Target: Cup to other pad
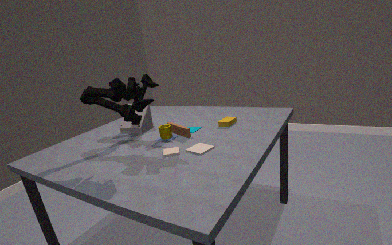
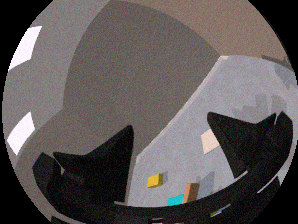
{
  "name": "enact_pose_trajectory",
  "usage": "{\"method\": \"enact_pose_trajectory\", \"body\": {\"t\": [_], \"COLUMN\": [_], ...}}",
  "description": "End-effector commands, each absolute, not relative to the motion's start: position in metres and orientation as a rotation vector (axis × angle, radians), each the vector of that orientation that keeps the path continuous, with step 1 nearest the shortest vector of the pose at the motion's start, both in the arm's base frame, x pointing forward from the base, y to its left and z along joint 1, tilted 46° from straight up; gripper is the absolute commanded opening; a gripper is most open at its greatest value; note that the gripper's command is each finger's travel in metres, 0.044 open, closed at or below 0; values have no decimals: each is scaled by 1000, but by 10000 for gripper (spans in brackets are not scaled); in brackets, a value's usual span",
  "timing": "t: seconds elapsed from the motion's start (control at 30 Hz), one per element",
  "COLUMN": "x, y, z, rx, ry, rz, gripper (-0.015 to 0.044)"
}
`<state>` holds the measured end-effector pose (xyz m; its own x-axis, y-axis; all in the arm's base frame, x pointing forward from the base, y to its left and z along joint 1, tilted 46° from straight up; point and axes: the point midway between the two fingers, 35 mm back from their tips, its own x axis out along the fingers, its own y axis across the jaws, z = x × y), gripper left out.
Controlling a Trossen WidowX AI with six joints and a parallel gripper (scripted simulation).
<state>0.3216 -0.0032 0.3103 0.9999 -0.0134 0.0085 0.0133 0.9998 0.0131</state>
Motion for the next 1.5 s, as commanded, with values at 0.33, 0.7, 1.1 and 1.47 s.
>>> {"method": "enact_pose_trajectory", "body": {"t": [0.33,0.7,1.1,1.47], "x": [323,245,239,239], "y": [2,-15,-17,-18], "z": [152,90,93,91], "rx": [691,688,668,668], "ry": [659,658,548,548], "rz": [-511,-1410,-1516,-1516], "gripper": [167,167,167,167]}}
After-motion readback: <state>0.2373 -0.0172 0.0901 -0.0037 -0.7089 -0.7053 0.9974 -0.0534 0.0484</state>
